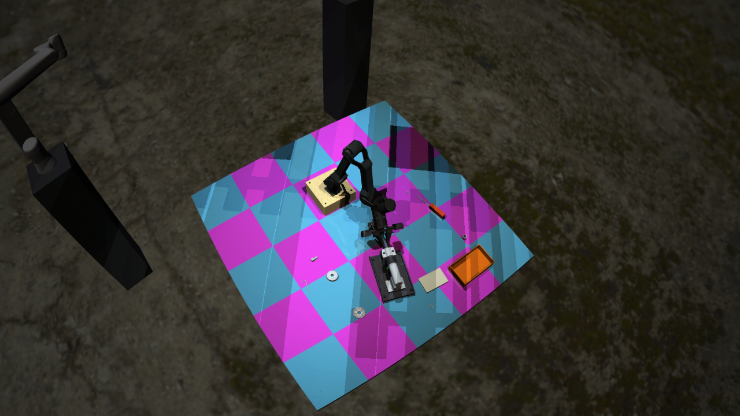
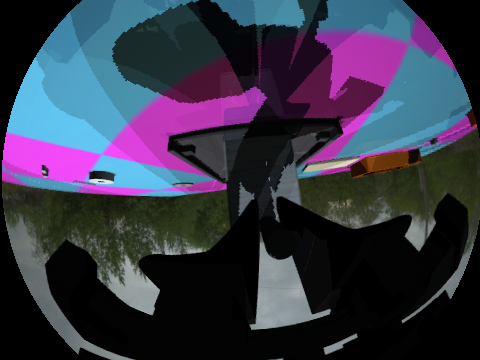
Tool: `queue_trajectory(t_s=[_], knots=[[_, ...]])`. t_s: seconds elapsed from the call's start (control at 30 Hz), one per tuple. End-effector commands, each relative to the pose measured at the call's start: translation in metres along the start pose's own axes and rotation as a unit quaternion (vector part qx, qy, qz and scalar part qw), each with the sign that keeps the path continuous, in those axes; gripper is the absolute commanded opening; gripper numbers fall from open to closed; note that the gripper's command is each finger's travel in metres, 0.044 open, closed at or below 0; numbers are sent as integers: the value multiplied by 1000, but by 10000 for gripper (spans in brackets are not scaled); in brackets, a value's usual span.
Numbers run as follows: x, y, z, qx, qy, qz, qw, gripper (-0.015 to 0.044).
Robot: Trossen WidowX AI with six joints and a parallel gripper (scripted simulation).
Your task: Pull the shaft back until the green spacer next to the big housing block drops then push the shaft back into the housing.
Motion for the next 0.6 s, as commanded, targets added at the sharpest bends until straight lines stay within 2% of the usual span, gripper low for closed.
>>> queue_trajectory(t_s=[0.0, 0.53, 0.57], knots=[[-2, 0, -2, 1, 1, 1, 1000, 0], [-4, 0, -5, 0, 1, 1, 1000, 0], [-1, 0, -2, 0, 0, 1, 1000, 26]])
Point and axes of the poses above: the point midway between the two fingers, 35 mm back from their tips, its own z axis back along the fingers, its own y axis across the jaws, x = y × z, the point moved 4 cm from there along z, back along the fingers, and after that the axes turned 2 degrees about -z, right-handed, at the moved point
